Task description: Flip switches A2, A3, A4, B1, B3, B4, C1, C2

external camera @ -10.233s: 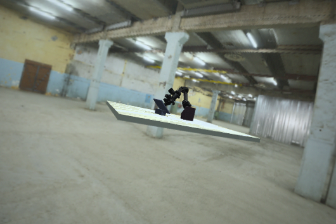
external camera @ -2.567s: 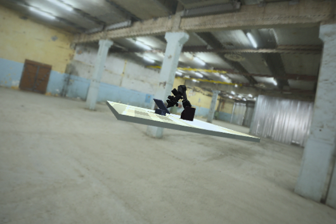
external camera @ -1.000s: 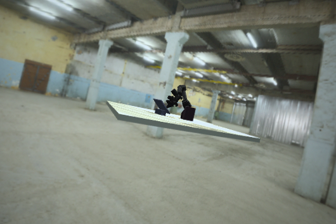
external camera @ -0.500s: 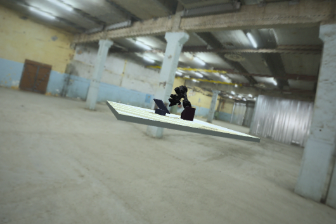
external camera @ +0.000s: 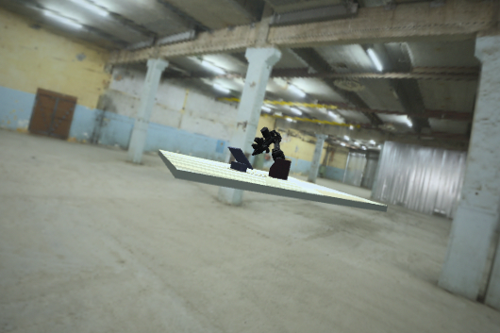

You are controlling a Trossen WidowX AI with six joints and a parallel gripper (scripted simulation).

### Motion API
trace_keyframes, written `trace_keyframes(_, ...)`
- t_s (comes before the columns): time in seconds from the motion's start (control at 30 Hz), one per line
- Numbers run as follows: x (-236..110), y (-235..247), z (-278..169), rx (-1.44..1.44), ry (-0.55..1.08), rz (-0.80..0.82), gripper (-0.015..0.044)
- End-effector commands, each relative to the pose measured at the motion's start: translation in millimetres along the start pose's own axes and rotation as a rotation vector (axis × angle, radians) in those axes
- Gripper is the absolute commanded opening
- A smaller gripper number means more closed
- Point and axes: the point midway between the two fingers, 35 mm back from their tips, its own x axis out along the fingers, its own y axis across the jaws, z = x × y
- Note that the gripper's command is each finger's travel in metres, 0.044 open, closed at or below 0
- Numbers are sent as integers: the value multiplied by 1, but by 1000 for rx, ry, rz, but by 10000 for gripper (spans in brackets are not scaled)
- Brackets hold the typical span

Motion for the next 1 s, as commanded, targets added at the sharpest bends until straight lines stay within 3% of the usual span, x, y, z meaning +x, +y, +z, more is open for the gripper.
trace_keyframes(0.0,11,-3,0,1,7,7,0)
trace_keyframes(0.1,32,-4,1,0,20,4,0)
trace_keyframes(0.97,57,-4,0,0,20,2,0)
